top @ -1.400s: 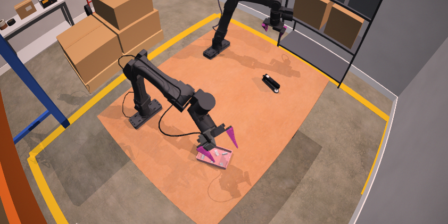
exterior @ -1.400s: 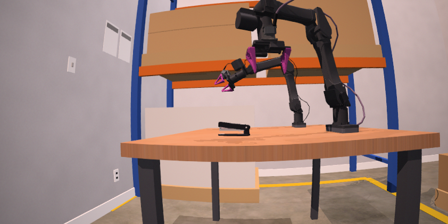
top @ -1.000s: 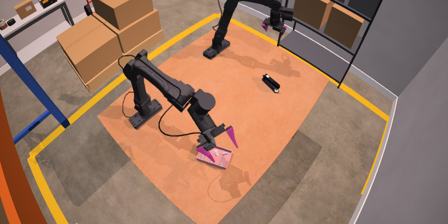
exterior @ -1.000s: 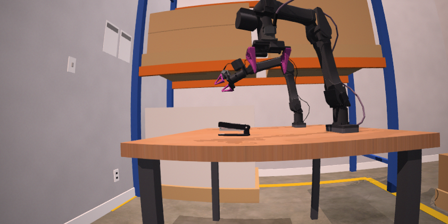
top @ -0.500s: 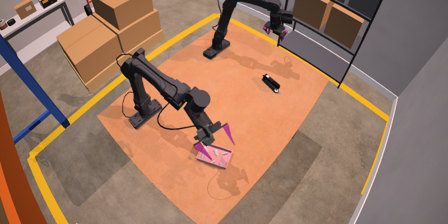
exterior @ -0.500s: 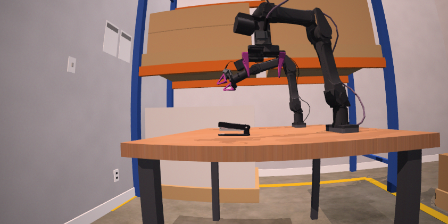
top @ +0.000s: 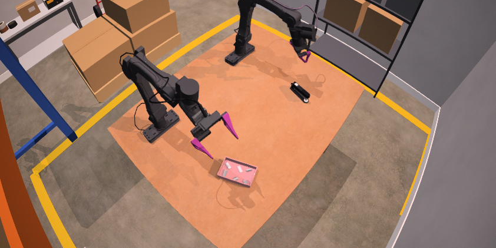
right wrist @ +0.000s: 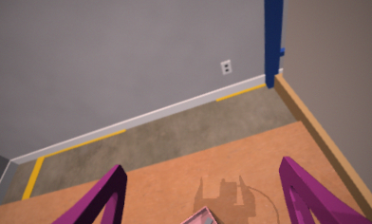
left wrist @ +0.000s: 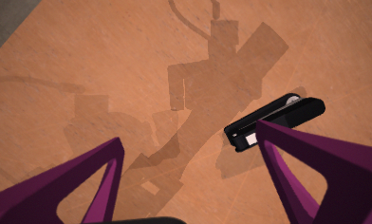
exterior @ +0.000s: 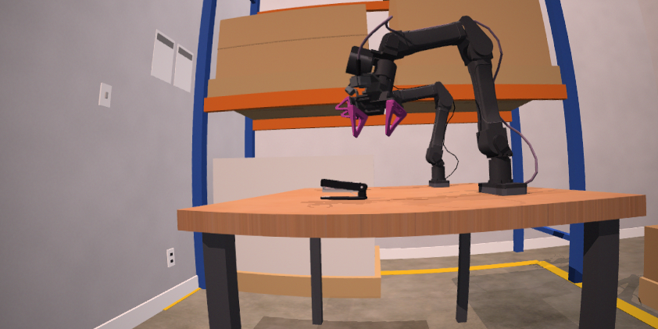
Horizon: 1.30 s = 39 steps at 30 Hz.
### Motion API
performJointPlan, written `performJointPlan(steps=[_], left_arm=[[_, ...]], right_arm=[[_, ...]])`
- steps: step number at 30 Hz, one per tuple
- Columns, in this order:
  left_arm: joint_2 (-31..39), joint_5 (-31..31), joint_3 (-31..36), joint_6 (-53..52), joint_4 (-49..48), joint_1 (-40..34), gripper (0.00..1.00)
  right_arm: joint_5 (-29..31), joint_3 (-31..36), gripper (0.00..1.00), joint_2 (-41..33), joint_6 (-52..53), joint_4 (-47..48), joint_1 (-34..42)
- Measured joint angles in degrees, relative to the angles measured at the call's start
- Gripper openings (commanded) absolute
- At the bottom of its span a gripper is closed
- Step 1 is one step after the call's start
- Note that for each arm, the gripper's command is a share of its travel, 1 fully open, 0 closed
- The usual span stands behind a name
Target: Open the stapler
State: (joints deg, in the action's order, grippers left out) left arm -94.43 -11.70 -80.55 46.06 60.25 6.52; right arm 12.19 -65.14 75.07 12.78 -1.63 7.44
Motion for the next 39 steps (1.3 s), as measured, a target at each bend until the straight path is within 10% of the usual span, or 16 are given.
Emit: performJointPlan(steps=[21, 37, 39], left_arm=[[-0.4, 8.2, 13.1, -33.7, -25.2, -10.6, 1.0], [-1.8, 9.4, 13.8, -37.2, -27.7, -10.8, 1.0], [-1.8, 9.4, 13.8, -37.4, -27.7, -10.8, 0.77]], right_arm=[[-11.1, 4.9, 1.0, -14.3, -12.2, 1.6, -7.2], [-11.8, 4.9, 1.0, -14.4, -12.4, 1.6, -7.3], [-11.8, 4.9, 1.0, -14.4, -12.4, 1.6, -7.3]])
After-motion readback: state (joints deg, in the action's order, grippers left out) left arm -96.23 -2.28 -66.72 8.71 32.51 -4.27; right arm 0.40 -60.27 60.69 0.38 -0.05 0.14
